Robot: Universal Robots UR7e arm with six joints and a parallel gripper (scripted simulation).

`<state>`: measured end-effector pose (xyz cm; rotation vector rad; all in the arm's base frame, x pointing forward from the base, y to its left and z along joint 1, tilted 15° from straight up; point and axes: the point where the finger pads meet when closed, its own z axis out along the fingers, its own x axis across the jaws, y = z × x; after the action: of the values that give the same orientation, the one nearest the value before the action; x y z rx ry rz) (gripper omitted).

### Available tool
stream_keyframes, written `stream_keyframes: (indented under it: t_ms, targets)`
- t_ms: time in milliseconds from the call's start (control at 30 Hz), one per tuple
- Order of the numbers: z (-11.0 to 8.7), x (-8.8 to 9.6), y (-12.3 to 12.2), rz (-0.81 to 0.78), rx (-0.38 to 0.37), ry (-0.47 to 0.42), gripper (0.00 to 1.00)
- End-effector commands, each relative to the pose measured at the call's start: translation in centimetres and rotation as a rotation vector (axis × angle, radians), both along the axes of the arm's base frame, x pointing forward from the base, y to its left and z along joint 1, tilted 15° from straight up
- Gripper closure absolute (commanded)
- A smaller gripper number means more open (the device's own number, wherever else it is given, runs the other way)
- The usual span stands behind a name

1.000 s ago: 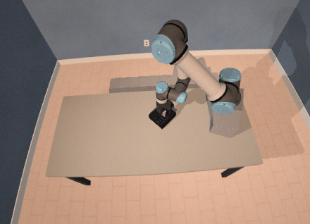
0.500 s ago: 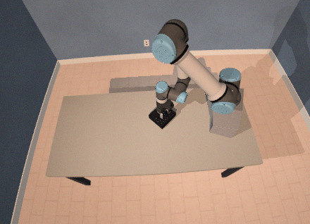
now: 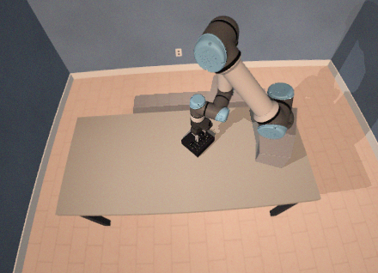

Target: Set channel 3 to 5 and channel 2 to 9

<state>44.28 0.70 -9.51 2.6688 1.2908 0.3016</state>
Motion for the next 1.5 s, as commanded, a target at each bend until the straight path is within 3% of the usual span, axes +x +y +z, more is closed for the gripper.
stream_keyframes:
  t_ms: [0, 333, 1467]
  targets:
    - [1.8, -0.4, 0.1, 0.000, 0.000, 0.000, 0.00]
    - [4.0, -1.0, 0.2, 0.000, 0.000, 0.000, 0.00]
    - [4.1, -1.0, 0.2, 0.000, 0.000, 0.000, 0.00]
